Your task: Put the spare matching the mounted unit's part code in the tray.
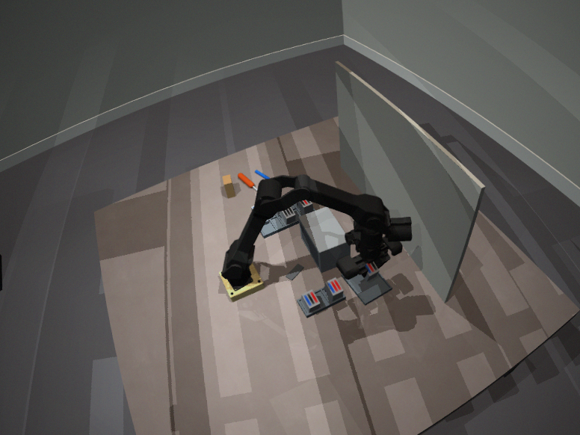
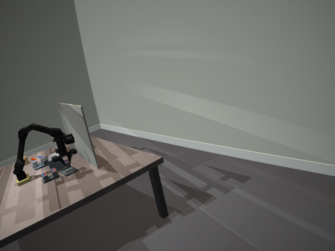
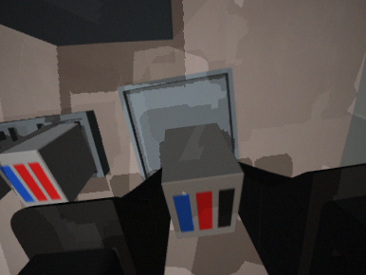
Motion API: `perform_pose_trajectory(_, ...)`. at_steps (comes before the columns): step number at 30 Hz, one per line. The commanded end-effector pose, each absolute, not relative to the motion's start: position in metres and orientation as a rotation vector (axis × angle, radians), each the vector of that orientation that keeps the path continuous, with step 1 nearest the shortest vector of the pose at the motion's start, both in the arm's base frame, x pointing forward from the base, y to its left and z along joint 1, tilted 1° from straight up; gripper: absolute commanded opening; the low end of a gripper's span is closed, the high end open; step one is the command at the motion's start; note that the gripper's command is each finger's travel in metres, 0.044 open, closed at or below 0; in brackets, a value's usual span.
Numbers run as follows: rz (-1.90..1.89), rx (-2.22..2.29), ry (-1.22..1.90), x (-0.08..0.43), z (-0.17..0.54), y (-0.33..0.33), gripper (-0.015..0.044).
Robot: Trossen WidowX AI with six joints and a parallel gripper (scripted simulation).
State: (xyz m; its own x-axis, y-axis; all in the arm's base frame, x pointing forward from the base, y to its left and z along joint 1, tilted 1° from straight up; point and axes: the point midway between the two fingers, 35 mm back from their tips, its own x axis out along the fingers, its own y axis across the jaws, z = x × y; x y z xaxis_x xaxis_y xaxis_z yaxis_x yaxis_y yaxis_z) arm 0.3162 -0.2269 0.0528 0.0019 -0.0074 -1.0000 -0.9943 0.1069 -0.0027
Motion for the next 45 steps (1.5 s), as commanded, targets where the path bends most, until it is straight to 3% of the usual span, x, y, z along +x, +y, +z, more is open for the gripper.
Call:
perform_pose_trajectory(1,1.126,-1.141,1.262,0.316,0.05,-0.227,0.0)
perform_pose_trajectory(30,1.127,-1.14,1.262,0.312,0.03,-0.224,0.0)
perform_pose_trajectory(45,1.125,-1.136,1.262,0.312,0.032,-0.224,0.0394)
